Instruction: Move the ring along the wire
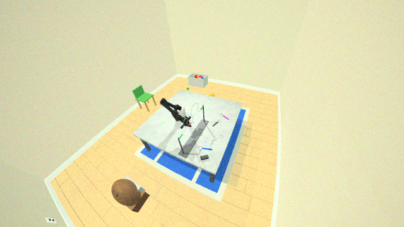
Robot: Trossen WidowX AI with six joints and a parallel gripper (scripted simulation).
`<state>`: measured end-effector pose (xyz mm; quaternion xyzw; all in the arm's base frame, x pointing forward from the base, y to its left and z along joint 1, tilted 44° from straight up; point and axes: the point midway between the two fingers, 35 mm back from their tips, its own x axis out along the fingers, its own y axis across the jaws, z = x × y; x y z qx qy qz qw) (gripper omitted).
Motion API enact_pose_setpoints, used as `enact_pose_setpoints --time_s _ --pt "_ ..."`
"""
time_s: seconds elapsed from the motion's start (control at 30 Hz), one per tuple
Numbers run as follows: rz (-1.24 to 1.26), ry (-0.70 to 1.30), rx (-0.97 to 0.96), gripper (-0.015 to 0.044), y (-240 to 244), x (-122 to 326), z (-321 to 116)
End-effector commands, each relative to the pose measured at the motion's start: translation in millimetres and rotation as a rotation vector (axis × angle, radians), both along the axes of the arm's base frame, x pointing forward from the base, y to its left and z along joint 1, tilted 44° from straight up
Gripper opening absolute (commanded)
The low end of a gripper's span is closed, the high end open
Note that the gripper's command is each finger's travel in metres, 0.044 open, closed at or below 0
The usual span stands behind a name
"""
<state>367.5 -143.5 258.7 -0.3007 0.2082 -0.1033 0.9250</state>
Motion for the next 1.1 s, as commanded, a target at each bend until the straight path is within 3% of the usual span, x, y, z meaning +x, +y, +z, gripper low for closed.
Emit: enact_pose_setpoints --time_s 0.0,1.07 --pt "-0.001 0.003 0.076 -0.015 11 -2 -7" --pt "0.013 0.052 0.822 -0.015 116 -8 -22"
